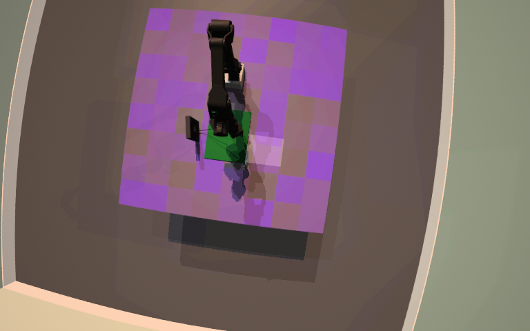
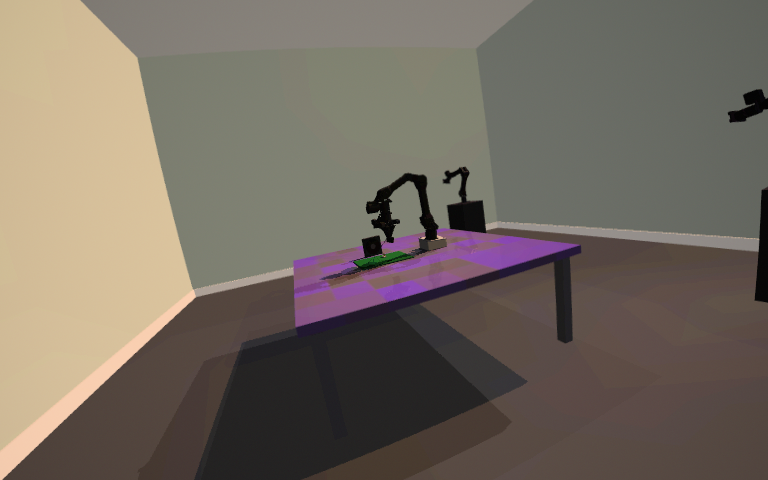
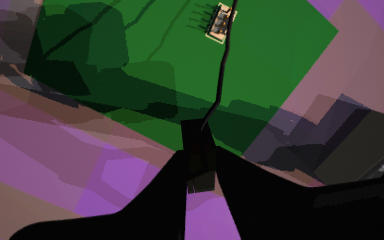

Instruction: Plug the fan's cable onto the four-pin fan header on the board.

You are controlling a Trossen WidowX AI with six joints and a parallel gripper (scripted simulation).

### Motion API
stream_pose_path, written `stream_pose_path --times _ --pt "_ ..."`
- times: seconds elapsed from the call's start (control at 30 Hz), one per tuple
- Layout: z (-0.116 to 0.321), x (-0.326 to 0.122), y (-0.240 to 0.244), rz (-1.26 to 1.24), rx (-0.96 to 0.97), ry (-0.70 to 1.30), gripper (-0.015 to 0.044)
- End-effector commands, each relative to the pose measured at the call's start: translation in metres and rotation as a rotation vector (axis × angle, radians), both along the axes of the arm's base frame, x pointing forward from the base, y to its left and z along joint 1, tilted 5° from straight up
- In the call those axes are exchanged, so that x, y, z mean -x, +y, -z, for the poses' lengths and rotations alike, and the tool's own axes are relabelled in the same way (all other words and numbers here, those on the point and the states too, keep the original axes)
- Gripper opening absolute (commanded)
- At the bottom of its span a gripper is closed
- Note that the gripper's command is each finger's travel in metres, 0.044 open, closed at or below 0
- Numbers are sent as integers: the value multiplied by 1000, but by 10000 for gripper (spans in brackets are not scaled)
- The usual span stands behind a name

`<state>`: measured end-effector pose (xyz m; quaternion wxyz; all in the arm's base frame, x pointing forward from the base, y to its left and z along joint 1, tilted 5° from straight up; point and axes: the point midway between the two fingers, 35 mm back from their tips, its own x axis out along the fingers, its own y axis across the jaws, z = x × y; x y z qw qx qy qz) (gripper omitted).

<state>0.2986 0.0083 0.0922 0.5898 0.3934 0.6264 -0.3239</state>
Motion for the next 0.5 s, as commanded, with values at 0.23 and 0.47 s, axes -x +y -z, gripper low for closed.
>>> stream_pose_path --times 0.23,0.47 --pt "0 -4 3 -333 39 3 0" --pt "2 -4 3 -338 56 -2 0"
